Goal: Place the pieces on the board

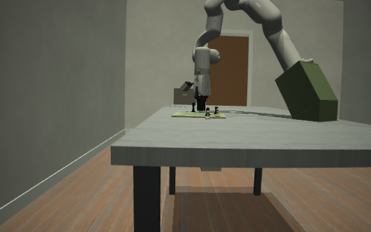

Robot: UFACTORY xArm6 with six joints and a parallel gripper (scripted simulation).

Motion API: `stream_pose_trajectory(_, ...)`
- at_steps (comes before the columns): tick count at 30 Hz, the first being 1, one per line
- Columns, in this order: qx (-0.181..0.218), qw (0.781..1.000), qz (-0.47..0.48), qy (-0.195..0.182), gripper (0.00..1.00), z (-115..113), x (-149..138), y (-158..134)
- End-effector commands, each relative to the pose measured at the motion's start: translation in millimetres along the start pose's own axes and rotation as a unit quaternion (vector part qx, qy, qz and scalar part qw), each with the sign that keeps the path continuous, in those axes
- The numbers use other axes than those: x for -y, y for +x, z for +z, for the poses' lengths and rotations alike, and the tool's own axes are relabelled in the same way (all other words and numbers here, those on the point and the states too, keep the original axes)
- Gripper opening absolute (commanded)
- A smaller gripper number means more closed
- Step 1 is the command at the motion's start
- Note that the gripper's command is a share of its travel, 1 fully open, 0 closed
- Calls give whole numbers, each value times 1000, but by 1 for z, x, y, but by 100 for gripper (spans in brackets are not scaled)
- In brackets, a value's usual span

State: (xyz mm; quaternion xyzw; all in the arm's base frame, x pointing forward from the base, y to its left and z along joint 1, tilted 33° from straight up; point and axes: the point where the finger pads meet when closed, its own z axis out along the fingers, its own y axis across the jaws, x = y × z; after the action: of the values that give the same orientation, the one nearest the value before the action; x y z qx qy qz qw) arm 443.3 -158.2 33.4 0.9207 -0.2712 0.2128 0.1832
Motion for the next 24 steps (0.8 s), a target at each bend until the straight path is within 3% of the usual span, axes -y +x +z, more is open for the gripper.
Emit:
stream_pose_trajectory(1, -1, 1000, 0, 1, 0, -24, 0, 1)
stream_pose_trajectory(3, -1, 1000, 0, 1, 0, -24, 0, 1)
stream_pose_trajectory(13, -1, 1000, 0, 1, 0, -88, 0, 1)
stream_pose_trajectory(24, -1, 1000, 0, 1, 0, -95, 0, 1)
